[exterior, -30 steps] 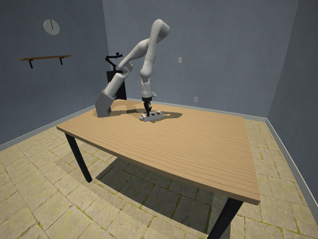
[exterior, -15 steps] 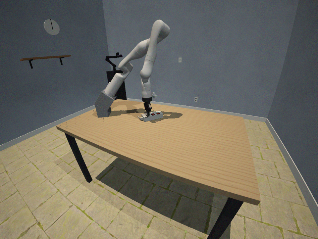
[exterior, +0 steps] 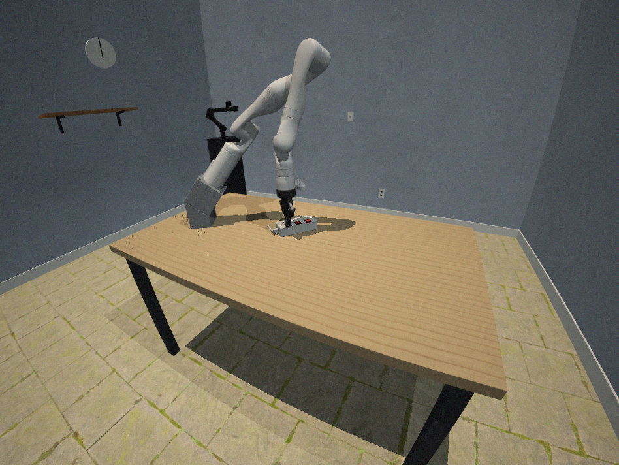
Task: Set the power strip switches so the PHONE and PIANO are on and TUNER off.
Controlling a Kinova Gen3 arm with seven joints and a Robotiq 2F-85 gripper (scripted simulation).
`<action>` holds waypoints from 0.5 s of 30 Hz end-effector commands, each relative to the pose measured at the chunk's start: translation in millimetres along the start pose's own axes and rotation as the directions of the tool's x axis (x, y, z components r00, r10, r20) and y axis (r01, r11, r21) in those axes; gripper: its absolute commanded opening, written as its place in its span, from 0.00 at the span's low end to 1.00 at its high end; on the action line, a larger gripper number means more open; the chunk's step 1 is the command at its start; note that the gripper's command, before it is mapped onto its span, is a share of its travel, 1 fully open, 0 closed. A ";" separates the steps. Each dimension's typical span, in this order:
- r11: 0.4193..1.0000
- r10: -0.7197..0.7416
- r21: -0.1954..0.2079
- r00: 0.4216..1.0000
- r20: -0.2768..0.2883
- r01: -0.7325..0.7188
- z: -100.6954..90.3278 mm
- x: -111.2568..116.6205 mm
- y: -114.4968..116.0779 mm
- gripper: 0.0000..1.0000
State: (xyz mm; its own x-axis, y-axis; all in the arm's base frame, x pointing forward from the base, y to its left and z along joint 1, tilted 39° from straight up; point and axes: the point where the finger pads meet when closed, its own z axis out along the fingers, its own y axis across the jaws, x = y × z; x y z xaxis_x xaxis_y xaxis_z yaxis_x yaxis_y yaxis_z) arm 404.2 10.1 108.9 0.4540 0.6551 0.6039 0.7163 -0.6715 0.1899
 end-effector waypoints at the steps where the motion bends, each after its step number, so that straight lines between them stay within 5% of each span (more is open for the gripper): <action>1: 1.000 0.000 0.000 1.000 0.000 0.000 -1.2 -0.1 -0.3 0.00; 15: 1.000 0.000 0.000 1.000 0.000 0.000 -26.4 -0.1 -0.3 0.00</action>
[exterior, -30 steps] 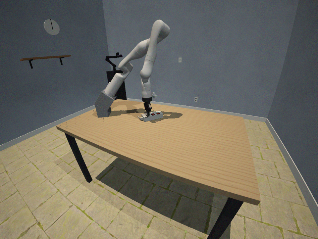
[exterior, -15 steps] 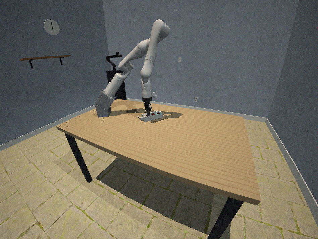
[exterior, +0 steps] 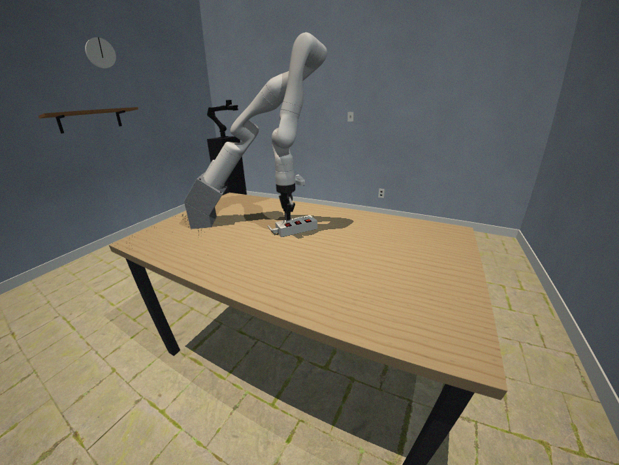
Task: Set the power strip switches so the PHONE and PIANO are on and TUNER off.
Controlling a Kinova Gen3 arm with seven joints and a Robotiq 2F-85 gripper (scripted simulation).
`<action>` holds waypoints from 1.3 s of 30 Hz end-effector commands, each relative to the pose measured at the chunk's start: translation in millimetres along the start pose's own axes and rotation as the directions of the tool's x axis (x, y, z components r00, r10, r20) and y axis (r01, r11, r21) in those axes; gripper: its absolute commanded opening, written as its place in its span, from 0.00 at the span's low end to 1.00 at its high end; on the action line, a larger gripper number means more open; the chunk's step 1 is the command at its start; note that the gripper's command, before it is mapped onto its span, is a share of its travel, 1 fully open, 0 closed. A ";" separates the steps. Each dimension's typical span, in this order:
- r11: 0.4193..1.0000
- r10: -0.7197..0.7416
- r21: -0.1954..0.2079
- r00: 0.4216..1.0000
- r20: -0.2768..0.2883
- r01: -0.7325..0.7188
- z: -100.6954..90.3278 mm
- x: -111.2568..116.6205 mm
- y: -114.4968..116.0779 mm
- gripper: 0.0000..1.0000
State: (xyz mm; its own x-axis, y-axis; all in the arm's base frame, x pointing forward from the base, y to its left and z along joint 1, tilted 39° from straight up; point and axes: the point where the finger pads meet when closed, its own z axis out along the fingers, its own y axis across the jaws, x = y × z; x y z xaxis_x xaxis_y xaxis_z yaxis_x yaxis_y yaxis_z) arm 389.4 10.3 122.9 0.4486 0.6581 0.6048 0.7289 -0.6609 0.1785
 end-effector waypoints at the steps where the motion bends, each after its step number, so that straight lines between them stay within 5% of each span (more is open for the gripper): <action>1: 1.000 0.006 -0.019 1.000 0.002 -0.006 -7.9 -1.9 7.6 0.00; 39: 1.000 0.006 -0.019 1.000 0.002 -0.006 -19.9 -0.4 7.0 0.00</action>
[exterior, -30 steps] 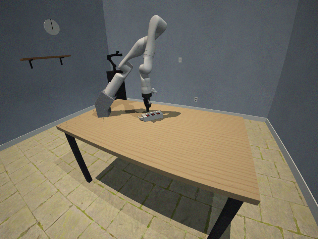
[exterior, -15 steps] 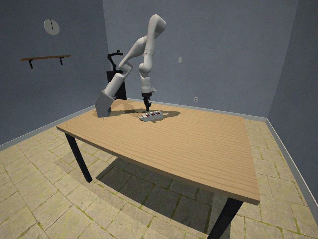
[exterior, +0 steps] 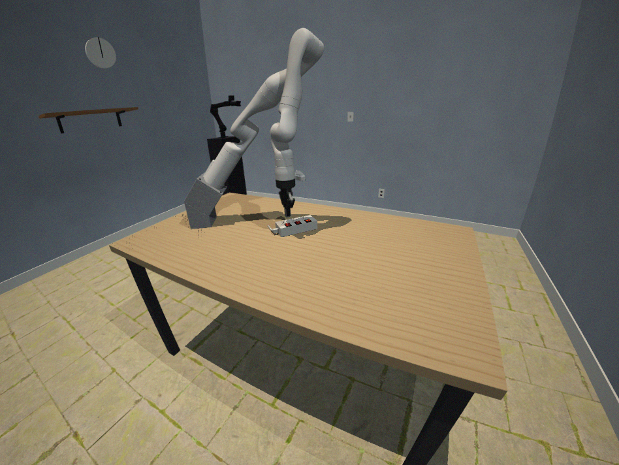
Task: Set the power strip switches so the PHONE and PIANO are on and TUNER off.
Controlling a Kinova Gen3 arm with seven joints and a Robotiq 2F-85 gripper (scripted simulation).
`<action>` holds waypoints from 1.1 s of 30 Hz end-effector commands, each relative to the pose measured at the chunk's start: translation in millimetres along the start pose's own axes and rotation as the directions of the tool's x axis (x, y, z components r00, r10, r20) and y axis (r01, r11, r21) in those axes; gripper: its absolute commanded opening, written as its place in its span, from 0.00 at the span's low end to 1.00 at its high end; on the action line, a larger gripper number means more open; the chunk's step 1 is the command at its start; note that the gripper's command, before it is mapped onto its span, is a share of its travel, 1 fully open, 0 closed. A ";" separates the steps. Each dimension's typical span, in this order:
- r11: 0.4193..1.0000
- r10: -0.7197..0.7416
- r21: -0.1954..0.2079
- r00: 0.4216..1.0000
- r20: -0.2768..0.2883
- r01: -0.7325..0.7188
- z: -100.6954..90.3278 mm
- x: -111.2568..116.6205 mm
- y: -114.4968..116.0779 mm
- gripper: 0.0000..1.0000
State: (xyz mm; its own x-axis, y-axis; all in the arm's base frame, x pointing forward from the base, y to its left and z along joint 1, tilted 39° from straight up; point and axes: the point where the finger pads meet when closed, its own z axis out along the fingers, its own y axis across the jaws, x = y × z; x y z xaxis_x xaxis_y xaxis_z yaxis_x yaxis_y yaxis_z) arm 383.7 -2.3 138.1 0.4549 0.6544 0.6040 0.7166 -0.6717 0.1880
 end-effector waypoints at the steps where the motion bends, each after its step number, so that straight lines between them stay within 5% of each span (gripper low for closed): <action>1: 1.000 -0.001 -0.001 1.000 -0.001 0.001 -1.0 2.9 -0.4 0.00; 12: 1.000 -0.001 -0.001 1.000 -0.001 0.001 -11.6 42.0 -13.0 0.00; 33: 1.000 -0.001 -0.002 1.000 0.000 0.001 -12.3 44.7 -14.0 0.00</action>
